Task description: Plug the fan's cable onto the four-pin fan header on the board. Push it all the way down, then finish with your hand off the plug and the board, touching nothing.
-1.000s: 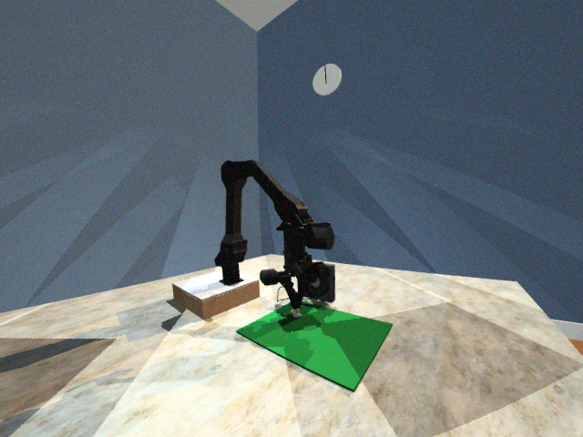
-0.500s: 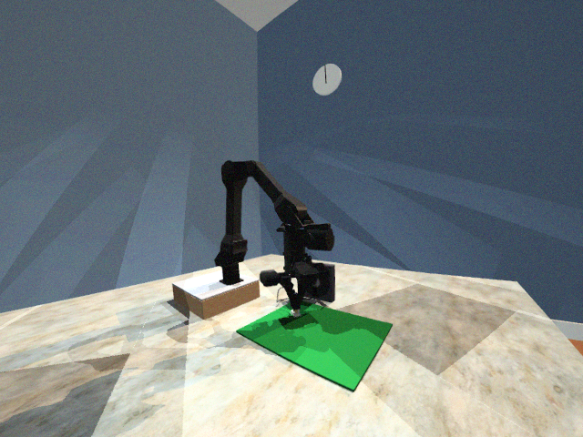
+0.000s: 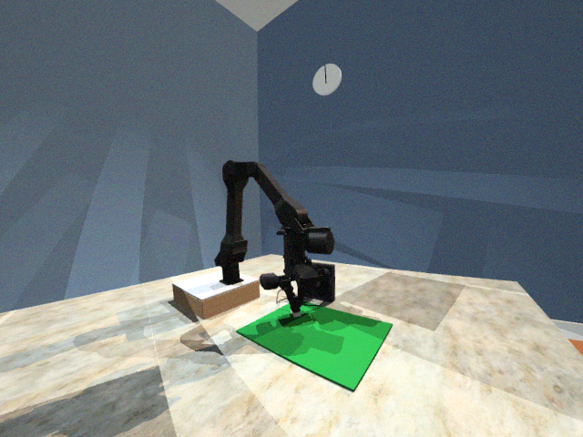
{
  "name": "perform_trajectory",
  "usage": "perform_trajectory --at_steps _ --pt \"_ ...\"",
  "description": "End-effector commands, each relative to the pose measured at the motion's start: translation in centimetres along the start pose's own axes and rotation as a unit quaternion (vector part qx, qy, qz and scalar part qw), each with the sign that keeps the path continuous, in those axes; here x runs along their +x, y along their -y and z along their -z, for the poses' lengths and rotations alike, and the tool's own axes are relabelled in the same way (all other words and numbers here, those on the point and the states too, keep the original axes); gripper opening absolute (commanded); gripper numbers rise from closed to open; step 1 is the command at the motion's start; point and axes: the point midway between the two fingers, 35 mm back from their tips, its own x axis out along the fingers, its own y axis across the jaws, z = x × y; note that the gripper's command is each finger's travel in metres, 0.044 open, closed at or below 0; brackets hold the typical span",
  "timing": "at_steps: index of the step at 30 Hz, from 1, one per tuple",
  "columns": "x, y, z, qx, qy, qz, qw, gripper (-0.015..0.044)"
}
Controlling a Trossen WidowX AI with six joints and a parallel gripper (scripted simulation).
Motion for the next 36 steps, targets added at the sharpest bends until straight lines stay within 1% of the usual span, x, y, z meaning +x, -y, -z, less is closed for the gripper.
perform_trajectory --at_steps 1,9,19,22,26,33,36 --pt "0.3 -0.1 0.0 -0.002 0.000 -0.002 1.000 0.0000" --pt "0.8 -0.1 0.0 -0.002 0.000 -0.002 1.000 0.0000" --pt "0.5 0.0 0.0 0.000 0.001 0.000 1.000 0.0260" --pt "0.3 0.0 -0.1 -0.001 0.001 0.000 1.000 0.0260" --pt "-4.6 0.0 -0.1 -0.002 0.000 -0.002 1.000 0.0260" --pt "-5.0 0.0 -0.2 -0.002 0.000 -0.002 1.000 0.0260" --pt "-5.4 -0.7 -3.0 -0.002 0.001 -0.003 1.000 0.0260"
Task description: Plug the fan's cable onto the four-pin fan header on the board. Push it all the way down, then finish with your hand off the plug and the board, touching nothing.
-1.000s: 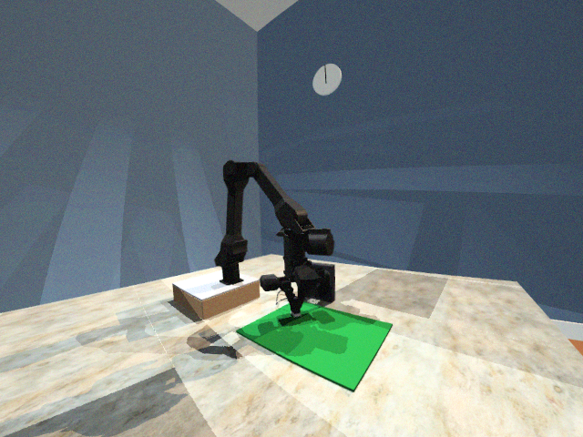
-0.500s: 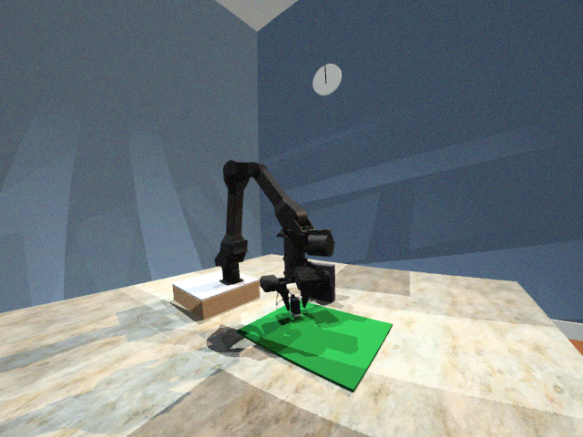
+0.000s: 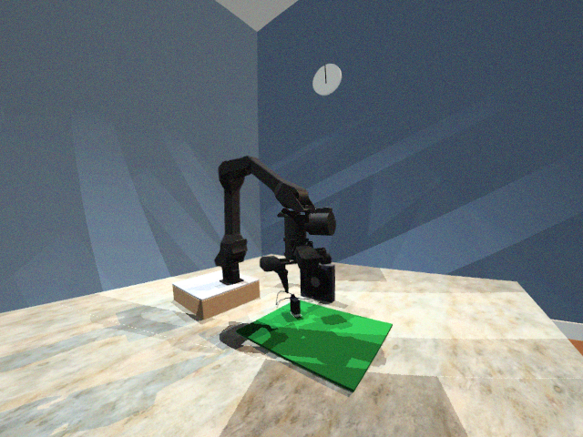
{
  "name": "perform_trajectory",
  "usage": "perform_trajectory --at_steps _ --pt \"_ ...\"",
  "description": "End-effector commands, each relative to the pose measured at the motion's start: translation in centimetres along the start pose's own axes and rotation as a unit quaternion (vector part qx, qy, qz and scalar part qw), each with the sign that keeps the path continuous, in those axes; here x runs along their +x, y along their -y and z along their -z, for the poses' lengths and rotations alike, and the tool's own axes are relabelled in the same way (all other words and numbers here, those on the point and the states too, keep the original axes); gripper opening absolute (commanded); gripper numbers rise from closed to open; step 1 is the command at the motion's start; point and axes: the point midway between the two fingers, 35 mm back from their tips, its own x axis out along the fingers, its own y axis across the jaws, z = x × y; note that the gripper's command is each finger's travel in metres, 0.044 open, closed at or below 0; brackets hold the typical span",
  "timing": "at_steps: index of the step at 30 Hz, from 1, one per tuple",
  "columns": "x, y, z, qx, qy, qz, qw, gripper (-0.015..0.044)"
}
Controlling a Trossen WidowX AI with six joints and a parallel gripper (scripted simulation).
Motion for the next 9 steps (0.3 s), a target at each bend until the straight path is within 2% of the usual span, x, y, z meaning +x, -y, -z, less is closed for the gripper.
perform_trajectory --at_steps 1,7,9 --pt "-0.7 -0.9 -3.4 0.000 0.004 -0.004 1.000 0.0260" --pt "-0.5 -1.4 -10.5 0.000 0.007 -0.004 1.000 0.0260" --pt "-0.4 -1.4 -11.3 0.000 0.007 -0.004 1.000 0.0260"
